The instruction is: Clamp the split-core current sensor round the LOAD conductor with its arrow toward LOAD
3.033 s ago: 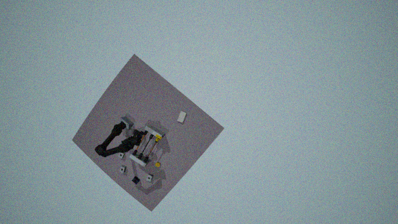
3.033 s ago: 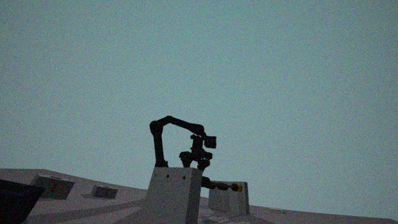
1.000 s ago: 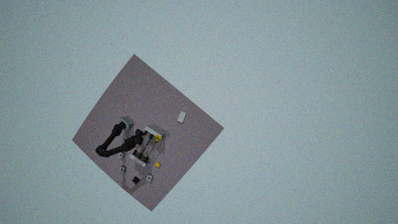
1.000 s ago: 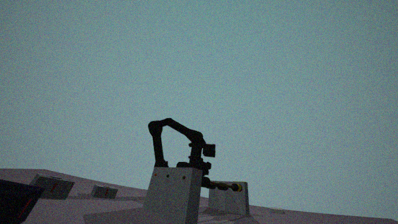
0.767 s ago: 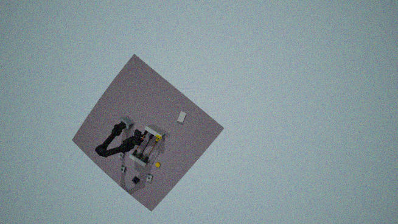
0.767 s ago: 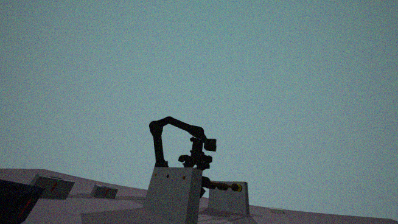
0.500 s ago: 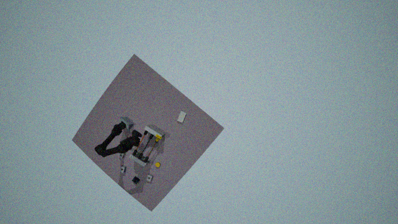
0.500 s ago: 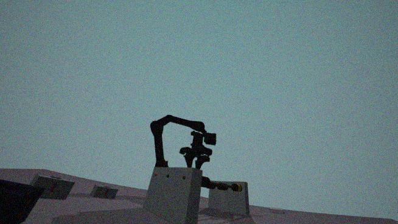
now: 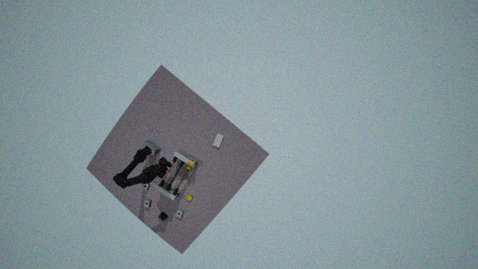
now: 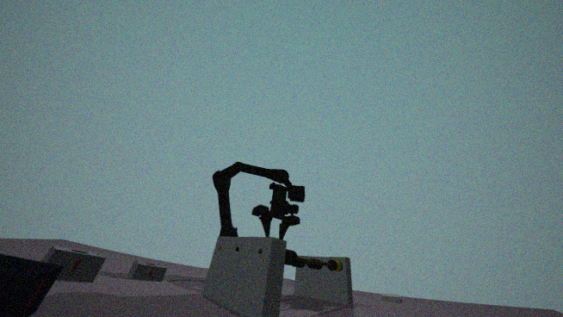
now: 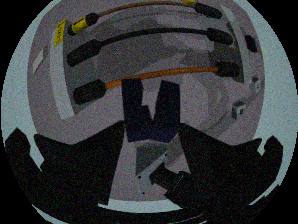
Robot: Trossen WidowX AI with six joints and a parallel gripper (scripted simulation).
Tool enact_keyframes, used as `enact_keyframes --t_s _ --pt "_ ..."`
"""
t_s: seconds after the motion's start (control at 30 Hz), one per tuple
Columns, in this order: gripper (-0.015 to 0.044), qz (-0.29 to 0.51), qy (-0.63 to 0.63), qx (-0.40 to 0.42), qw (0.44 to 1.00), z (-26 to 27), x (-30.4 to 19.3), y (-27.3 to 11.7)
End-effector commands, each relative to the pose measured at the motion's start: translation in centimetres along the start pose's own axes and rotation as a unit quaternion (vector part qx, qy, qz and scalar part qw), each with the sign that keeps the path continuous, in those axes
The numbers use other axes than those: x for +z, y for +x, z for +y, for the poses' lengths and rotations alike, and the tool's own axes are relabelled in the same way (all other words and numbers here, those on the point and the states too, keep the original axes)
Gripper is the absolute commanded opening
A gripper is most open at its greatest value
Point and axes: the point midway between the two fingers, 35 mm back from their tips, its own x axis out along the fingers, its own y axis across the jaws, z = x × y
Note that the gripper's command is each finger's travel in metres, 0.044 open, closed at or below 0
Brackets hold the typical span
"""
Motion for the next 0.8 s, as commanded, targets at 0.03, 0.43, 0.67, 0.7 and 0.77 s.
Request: enact_keyframes --t_s 0.03,0.43,0.67,0.7,0.77 --pt "0.0 -0.019 0.089 0.011 0.996 0.0 0.2 -0.6" --pt "0.0 -0.045 0.291 0.033 0.955 0.0 0.2 -1.4" --pt "0.0 -0.056 0.404 0.05 0.912 0.0 0.2 -1.9" --pt "0.0 -0.057 0.42 0.053 0.904 0.0 0.2 -2.0" --pt "0.0 -0.06 0.451 0.059 0.889 0.0 0.2 -2.1"
